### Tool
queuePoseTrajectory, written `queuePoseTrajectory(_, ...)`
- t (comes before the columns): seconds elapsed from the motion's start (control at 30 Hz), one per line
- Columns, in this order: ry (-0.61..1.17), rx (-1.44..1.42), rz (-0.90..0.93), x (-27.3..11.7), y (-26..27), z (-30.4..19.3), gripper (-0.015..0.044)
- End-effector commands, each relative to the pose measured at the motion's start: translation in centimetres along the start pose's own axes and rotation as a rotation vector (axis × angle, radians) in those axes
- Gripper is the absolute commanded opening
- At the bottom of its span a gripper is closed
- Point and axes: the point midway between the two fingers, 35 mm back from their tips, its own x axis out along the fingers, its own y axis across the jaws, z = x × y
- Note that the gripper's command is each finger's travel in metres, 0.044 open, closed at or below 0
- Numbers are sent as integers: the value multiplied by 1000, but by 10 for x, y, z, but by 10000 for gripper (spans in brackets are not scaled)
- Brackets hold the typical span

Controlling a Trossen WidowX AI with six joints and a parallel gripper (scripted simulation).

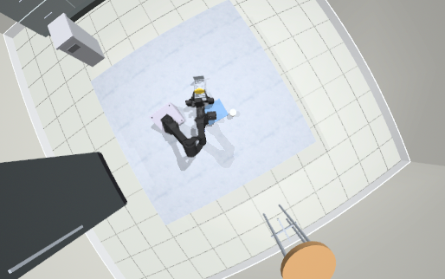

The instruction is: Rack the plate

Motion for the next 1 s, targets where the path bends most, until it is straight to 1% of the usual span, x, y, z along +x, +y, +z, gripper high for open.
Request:
queuePoseTrajectory(0.0, 0, 0, 0, 0, 0, 0, 236)
queuePoseTrajectory(0.2, 0, 0, 0, 0, 0, 0, 394)
queuePoseTrajectory(0.23, 0, 0, 0, 0, 0, 0, 400)
queuePoseTrajectory(0.43, 3, -1, 2, 0, -2, 6, 400)
queuePoseTrajectory(0.77, -4, 4, -4, -8, -10, 110, 400)
queuePoseTrajectory(0.97, 19, 47, 8, -7, -10, 117, 400)
